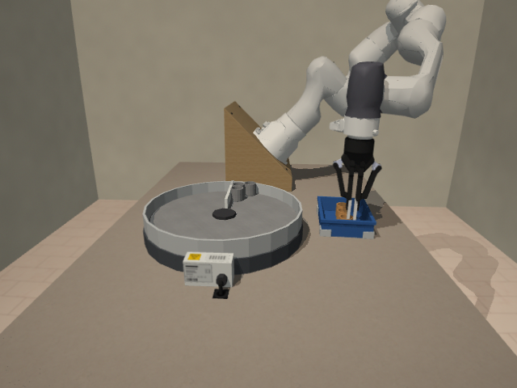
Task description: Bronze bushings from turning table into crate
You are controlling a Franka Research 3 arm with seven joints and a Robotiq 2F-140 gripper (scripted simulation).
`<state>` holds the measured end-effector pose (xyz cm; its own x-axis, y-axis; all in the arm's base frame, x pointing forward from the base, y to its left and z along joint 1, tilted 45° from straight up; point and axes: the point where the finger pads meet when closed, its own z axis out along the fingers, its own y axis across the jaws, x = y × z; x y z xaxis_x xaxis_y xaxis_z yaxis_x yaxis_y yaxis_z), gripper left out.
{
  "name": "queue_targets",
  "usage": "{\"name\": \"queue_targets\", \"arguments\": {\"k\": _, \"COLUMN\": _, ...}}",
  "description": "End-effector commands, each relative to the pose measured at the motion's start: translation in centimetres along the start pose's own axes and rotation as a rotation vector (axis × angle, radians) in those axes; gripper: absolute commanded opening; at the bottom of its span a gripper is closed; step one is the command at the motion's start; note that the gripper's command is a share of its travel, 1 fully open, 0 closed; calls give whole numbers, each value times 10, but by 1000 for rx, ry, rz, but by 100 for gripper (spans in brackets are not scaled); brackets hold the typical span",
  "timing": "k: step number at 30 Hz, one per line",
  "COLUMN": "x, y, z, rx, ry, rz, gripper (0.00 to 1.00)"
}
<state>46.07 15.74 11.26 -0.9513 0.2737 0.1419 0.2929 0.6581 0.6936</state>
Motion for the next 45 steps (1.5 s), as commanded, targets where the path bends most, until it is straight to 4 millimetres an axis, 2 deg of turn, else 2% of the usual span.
{"name": "queue_targets", "arguments": {"k": 1, "x": -2, "y": 1, "z": 0, "rx": 1, "ry": -4, "rz": -5, "gripper": 0}}
{"name": "queue_targets", "arguments": {"k": 25, "x": -2, "y": 1, "z": 0, "rx": 1, "ry": -4, "rz": -5, "gripper": 0}}
{"name": "queue_targets", "arguments": {"k": 26, "x": -2, "y": 1, "z": 0, "rx": 1, "ry": -4, "rz": -5, "gripper": 10}}
{"name": "queue_targets", "arguments": {"k": 45, "x": -2, "y": 1, "z": 0, "rx": 1, "ry": -4, "rz": -5, "gripper": 10}}
